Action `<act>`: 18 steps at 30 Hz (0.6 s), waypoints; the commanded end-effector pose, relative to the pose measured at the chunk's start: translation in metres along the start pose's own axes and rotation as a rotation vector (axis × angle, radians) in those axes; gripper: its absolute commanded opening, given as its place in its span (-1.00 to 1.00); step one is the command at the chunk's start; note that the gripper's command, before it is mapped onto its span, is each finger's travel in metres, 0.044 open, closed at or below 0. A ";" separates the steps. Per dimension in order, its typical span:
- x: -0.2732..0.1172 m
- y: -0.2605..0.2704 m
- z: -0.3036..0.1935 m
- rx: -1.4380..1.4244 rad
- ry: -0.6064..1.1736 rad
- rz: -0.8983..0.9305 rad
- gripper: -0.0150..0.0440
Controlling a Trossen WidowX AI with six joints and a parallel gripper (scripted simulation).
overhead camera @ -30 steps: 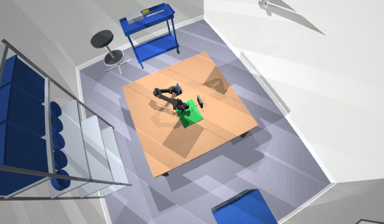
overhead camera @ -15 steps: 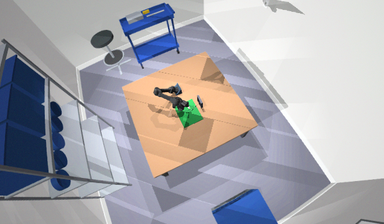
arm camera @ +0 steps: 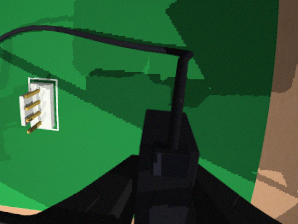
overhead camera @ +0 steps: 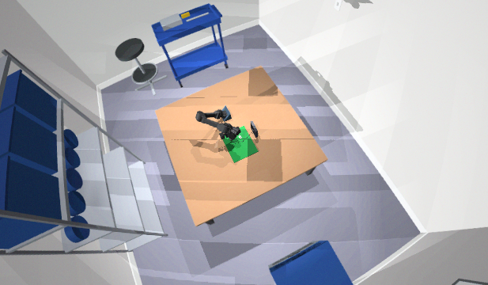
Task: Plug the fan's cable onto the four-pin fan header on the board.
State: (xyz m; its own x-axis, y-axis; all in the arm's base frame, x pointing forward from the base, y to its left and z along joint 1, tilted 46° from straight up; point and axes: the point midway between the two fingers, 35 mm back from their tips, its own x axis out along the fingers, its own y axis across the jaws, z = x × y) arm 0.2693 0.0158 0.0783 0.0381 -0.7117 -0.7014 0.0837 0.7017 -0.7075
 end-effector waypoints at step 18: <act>-0.002 0.021 0.004 -0.755 -0.003 0.006 -0.49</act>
State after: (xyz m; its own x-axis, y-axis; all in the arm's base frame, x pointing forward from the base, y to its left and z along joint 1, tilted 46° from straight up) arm 0.2726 0.0268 0.0682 0.0375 -0.7110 -0.7022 -0.5126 0.5895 -0.6243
